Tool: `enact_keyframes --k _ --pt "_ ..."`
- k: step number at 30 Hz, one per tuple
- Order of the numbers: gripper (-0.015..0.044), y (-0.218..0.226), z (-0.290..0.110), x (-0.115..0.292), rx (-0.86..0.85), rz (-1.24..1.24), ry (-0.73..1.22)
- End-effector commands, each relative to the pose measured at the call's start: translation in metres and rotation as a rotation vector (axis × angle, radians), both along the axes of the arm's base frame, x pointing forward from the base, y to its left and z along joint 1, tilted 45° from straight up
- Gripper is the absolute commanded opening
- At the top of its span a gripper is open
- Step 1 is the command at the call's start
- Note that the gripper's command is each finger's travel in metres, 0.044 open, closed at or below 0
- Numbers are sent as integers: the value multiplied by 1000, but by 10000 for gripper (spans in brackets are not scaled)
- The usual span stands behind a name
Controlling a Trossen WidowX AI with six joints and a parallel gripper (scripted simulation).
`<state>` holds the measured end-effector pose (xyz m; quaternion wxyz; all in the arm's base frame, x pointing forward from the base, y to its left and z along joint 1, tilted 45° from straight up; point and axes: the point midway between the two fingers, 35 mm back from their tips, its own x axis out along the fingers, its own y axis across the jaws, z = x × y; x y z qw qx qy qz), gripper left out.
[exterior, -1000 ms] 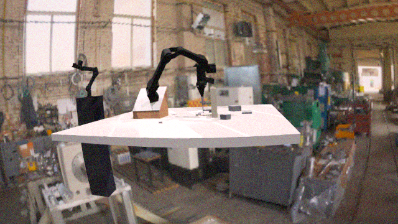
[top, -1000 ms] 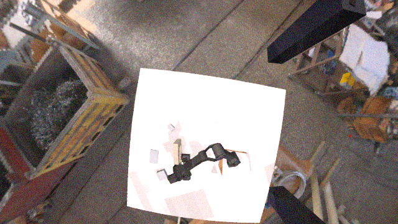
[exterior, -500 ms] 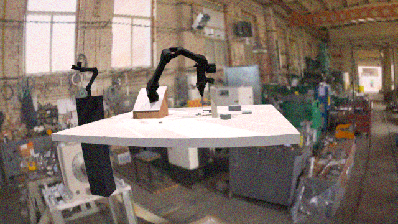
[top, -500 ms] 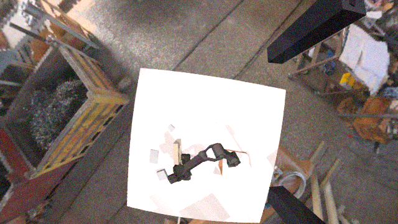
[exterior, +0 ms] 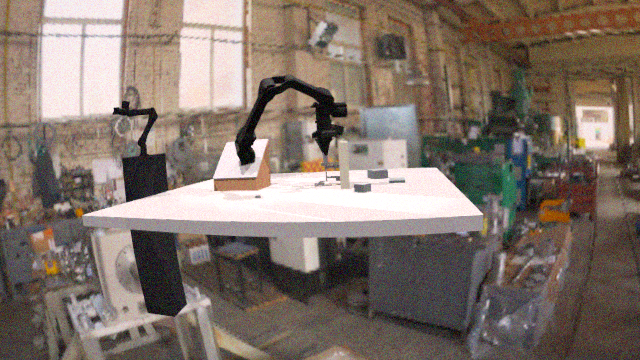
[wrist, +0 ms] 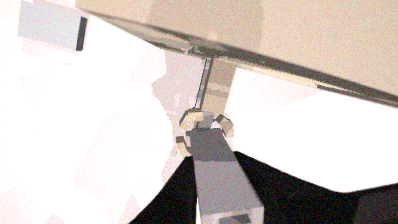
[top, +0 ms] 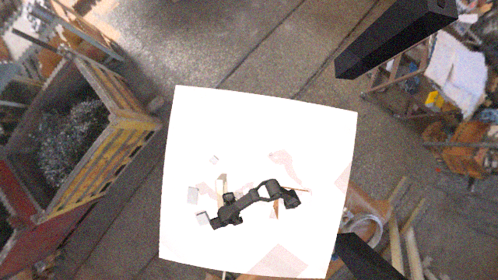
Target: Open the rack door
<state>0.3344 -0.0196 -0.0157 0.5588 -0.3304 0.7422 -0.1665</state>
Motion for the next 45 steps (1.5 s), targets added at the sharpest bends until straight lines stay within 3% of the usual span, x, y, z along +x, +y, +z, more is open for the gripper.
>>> enact_keyframes --k 1,30,37,45 --pt "8 0 0 0 24 122 112" --pt "8 0 0 0 247 1142 1076" --pt "8 0 0 0 252 1166 1097" --pt "218 0 0 0 252 1166 1097"
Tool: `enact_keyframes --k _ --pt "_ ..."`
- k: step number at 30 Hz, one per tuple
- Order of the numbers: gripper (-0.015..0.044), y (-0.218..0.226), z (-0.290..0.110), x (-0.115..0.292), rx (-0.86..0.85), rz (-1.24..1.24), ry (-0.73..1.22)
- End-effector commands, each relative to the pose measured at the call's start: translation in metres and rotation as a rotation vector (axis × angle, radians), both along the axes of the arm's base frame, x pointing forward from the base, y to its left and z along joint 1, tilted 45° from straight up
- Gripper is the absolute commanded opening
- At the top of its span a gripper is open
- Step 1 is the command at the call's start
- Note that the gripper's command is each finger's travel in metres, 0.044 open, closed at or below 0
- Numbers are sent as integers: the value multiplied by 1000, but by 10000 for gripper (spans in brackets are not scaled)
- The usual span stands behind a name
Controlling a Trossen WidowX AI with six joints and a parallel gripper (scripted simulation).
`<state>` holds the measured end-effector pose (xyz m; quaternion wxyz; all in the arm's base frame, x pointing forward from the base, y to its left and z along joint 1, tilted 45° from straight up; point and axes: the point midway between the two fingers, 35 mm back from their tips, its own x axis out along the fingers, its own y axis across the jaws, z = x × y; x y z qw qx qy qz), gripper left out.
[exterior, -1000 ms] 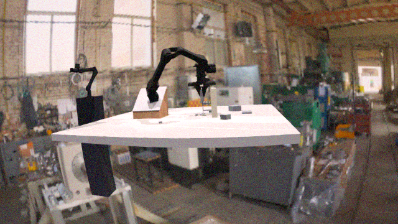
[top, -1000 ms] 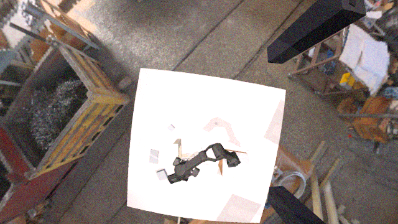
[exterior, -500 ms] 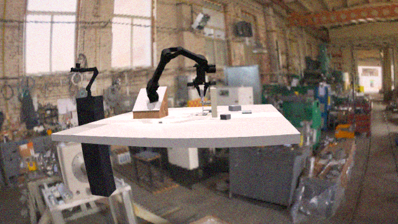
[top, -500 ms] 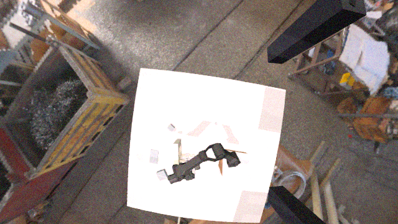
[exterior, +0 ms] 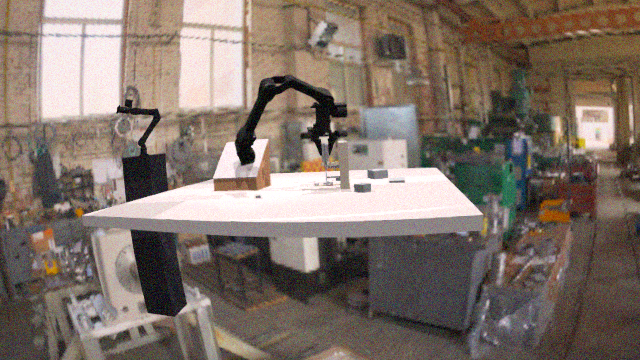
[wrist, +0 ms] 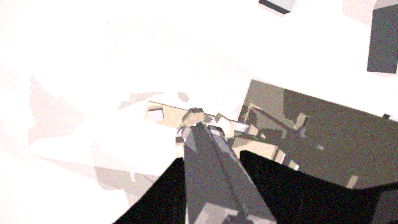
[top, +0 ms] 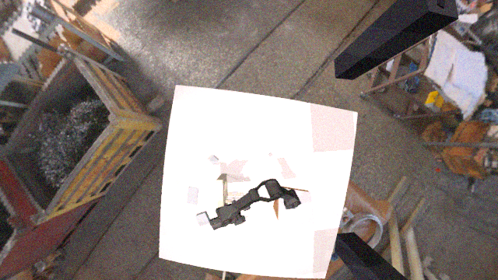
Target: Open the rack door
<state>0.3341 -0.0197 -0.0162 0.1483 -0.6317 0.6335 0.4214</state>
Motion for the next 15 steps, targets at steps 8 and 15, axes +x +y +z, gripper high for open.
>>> enact_keyframes --k 8,15 --pt "280 0 0 0 -30 -118 -114" --pt "280 0 0 0 -84 -367 -348"
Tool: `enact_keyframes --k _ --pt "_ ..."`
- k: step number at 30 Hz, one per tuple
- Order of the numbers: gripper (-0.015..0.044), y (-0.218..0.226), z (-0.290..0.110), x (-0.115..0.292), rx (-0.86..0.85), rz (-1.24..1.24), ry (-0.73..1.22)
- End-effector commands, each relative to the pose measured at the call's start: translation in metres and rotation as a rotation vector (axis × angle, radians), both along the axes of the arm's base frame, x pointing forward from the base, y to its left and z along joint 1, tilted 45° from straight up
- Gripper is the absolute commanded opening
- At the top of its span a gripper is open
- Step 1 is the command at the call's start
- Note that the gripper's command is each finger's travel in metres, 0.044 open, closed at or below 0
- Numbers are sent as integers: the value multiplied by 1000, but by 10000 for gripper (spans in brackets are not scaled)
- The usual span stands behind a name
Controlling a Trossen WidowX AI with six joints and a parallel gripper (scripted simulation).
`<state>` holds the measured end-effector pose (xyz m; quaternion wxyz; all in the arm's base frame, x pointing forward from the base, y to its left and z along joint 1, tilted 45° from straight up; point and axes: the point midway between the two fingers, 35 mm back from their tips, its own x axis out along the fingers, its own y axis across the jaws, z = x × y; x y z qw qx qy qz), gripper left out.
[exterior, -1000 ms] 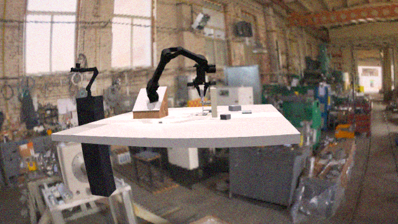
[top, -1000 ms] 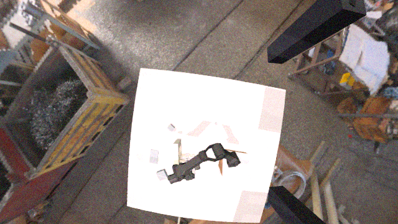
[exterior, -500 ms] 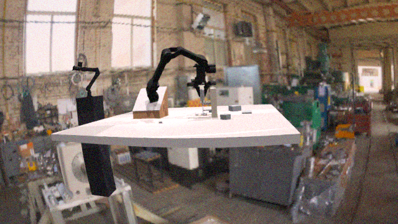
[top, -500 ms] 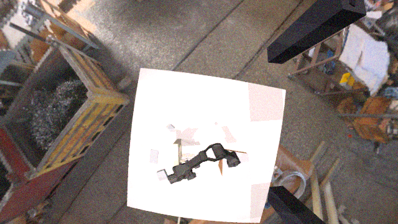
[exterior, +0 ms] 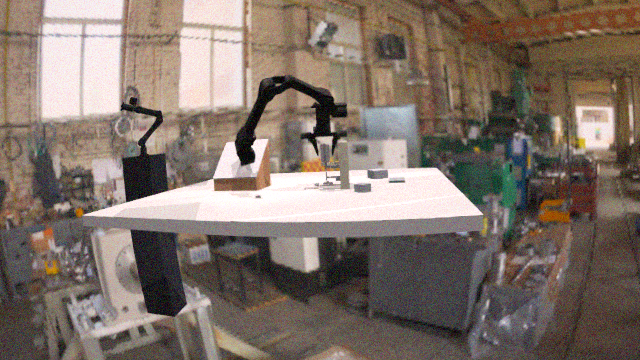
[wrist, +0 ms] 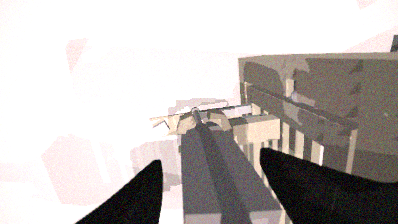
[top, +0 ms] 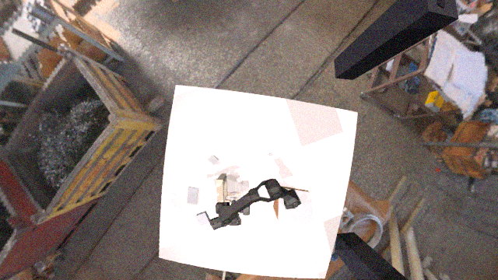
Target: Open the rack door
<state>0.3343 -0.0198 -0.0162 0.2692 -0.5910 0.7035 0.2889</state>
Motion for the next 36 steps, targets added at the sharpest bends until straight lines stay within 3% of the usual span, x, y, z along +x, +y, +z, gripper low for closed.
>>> enact_keyframes --k 1,36 --pt "280 0 0 0 -30 -120 -114" --pt "280 0 0 0 -300 -1367 -1289"
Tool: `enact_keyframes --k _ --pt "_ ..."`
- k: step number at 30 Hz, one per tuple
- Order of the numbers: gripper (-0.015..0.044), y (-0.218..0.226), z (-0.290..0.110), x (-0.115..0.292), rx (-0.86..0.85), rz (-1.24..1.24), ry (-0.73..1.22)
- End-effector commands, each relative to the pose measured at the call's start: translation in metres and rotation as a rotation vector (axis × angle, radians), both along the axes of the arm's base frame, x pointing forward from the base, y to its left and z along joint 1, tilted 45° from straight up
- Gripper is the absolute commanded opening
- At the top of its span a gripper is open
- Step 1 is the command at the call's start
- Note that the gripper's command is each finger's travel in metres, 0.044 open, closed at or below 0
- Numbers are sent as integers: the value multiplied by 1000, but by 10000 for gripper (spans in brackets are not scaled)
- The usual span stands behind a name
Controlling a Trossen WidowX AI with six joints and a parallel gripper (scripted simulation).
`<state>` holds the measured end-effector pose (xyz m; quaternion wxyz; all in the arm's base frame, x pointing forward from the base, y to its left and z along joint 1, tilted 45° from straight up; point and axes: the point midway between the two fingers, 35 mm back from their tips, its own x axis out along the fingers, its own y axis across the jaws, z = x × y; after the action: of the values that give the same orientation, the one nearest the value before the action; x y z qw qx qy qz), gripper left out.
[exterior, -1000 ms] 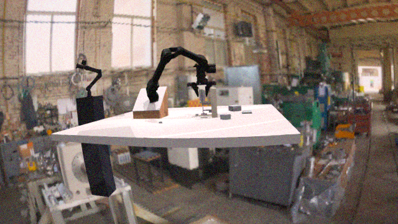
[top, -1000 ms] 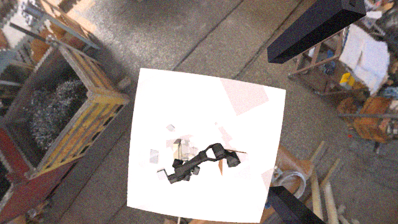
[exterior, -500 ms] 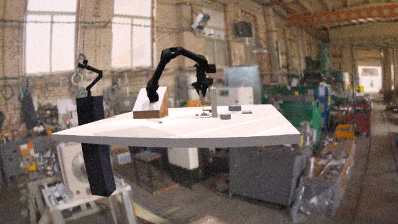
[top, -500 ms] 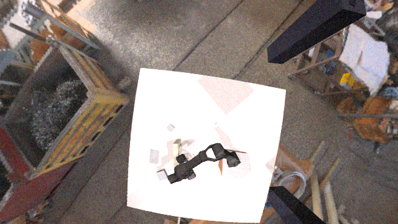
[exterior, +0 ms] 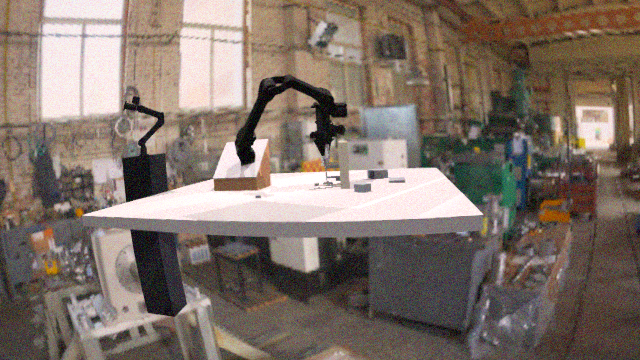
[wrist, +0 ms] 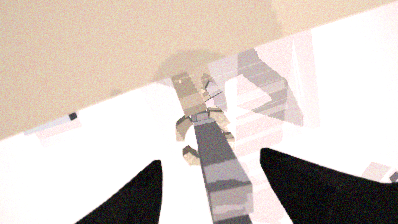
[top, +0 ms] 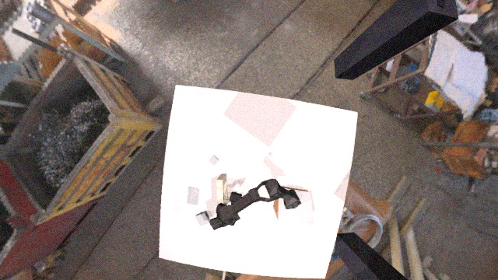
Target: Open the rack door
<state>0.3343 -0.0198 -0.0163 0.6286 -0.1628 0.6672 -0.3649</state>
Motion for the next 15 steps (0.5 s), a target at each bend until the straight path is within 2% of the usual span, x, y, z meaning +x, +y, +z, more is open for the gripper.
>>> enact_keyframes --k 1,15 --pt "280 0 0 0 -30 -123 -117" --pt "280 0 0 0 -138 -622 -587"
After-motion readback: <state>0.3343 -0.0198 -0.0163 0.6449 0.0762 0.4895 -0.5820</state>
